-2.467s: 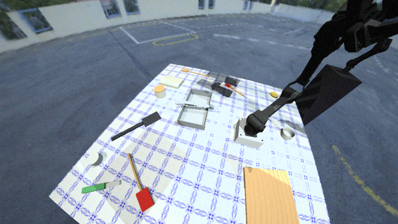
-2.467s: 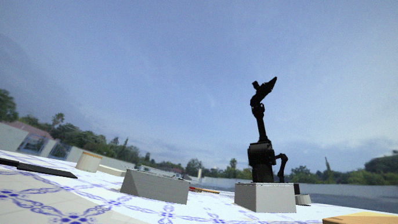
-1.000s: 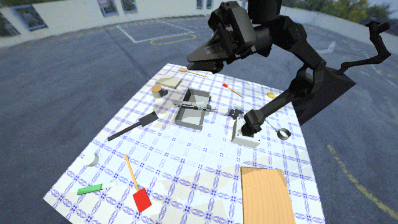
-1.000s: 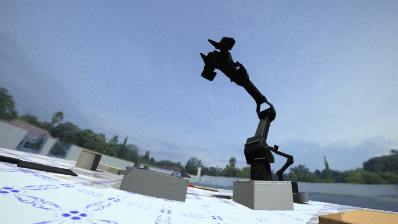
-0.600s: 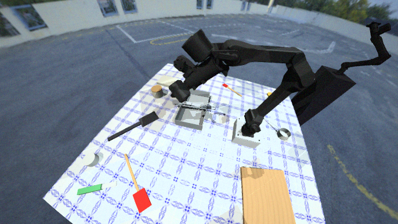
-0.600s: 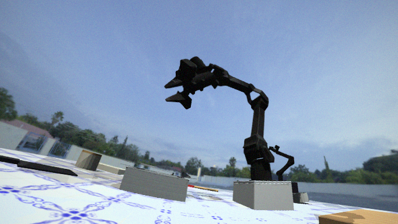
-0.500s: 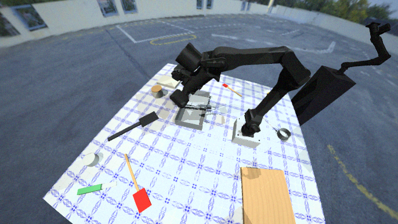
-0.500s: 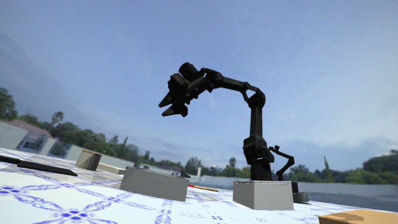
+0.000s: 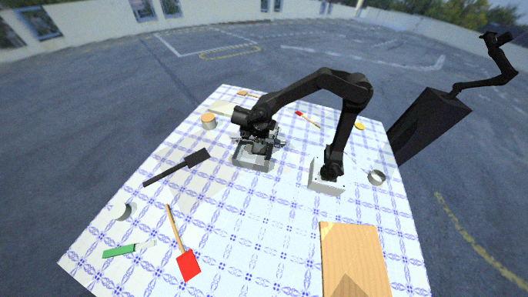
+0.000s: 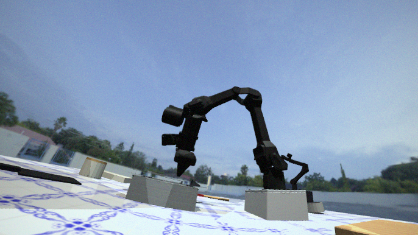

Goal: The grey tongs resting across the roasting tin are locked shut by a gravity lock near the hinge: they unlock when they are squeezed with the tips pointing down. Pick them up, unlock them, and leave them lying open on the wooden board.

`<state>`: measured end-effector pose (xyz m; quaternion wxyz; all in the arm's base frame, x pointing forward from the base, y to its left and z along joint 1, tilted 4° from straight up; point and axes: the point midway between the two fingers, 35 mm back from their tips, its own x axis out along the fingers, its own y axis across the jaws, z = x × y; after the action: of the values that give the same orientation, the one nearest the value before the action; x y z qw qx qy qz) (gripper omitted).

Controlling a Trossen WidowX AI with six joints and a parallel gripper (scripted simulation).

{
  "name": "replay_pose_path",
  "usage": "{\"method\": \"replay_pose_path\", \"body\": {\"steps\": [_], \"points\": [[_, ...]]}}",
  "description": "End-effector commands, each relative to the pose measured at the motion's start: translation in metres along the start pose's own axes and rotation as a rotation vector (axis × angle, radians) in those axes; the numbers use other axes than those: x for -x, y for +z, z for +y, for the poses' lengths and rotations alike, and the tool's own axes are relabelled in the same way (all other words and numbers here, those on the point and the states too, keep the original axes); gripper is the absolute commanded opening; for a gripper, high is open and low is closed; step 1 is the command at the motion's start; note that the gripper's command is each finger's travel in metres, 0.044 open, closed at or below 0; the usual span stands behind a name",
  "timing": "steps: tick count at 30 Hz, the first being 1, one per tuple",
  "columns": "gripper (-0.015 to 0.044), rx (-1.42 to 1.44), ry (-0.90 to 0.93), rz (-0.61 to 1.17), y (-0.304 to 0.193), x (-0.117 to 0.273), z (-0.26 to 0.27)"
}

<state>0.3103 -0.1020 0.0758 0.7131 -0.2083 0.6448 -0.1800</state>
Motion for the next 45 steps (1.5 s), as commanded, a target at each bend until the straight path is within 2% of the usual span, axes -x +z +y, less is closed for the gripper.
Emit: {"method": "replay_pose_path", "body": {"steps": [1, 13, 45], "points": [[0.026, 0.016, -0.014, 0.0, 0.001, 0.001, -0.002], [0.026, 0.017, -0.011, -0.002, 0.006, 0.004, 0.007], [0.026, 0.017, -0.013, -0.002, 0.008, -0.048, 0.006]]}}
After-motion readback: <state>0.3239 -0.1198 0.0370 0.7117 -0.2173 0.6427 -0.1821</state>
